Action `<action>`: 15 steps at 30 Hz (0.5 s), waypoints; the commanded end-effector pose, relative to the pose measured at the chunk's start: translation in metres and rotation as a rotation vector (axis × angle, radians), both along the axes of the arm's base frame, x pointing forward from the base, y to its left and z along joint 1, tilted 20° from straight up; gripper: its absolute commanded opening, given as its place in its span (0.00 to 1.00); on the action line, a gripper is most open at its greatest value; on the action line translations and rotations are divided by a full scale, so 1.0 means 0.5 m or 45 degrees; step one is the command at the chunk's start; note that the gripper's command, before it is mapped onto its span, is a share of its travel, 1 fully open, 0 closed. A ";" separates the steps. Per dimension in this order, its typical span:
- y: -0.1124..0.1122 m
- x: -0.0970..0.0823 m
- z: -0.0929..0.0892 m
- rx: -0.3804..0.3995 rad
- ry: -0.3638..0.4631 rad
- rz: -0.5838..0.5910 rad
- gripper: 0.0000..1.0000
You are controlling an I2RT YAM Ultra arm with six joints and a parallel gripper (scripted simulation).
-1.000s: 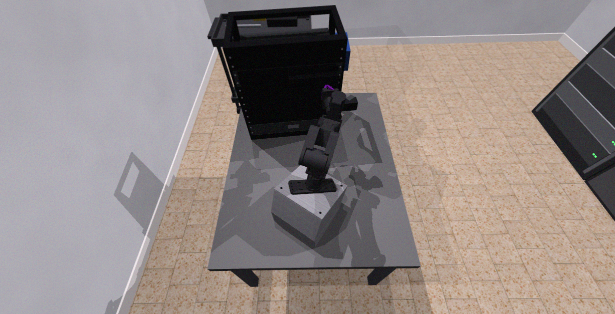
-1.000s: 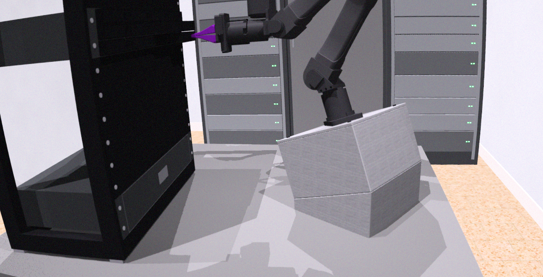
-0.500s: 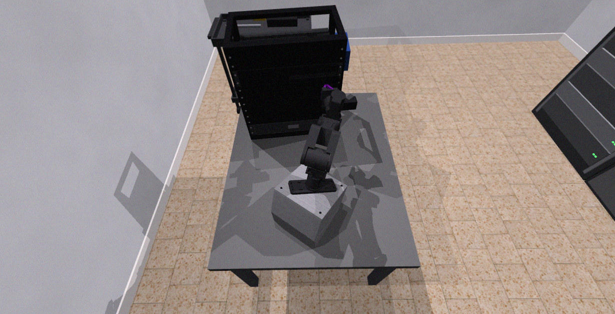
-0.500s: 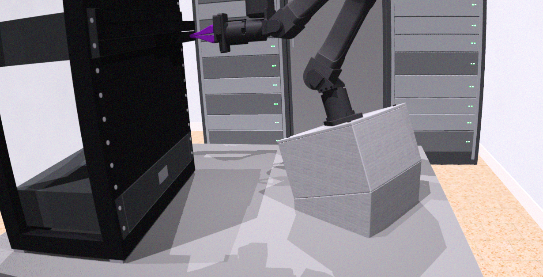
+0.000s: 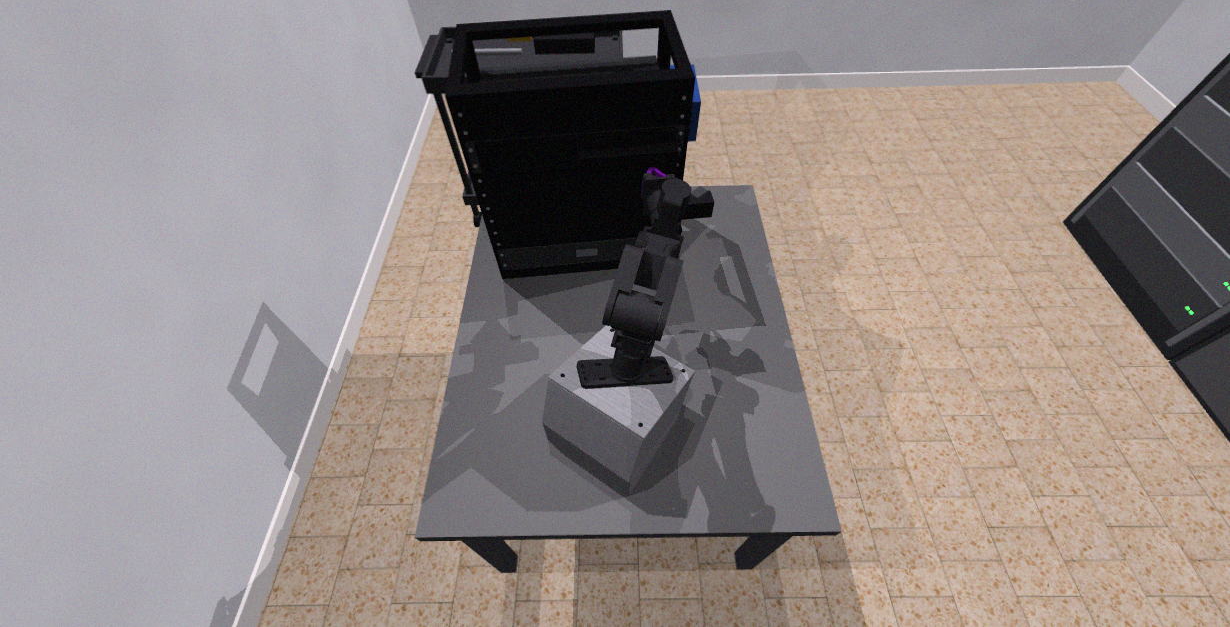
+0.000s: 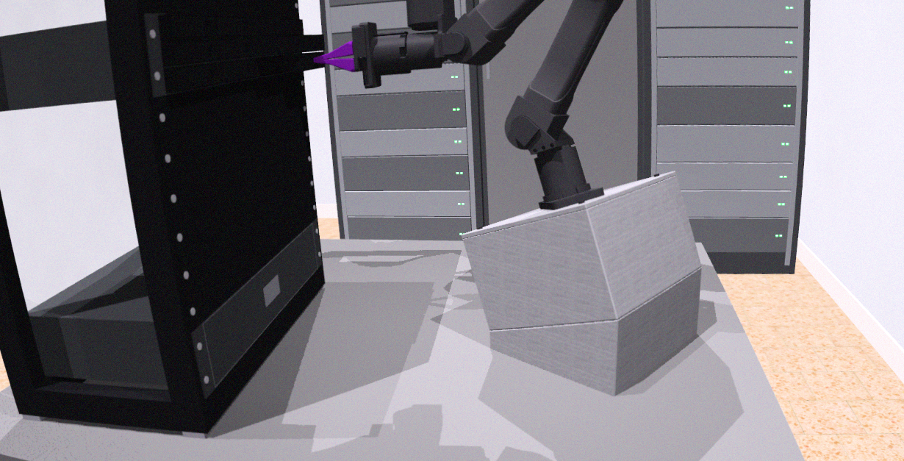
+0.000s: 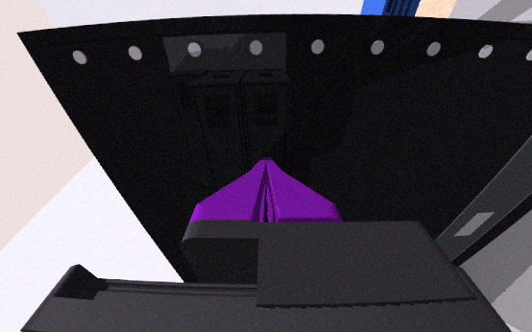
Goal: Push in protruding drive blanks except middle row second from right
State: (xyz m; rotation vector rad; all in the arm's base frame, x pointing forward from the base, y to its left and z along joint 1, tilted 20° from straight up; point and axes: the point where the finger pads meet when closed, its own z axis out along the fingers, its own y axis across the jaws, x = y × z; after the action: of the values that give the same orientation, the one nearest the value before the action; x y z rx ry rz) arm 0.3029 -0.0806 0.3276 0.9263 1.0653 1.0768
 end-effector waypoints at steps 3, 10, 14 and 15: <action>-0.006 0.024 0.040 -0.034 -0.045 -0.010 0.00; -0.006 0.024 0.040 -0.034 -0.045 -0.010 0.00; -0.007 0.025 0.040 -0.034 -0.045 -0.010 0.00; -0.008 0.028 0.041 -0.034 -0.045 -0.010 0.00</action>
State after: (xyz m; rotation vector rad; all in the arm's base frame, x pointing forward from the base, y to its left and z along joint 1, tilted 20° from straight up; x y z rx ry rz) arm 0.3104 -0.0813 0.3296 0.9188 1.0701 1.0821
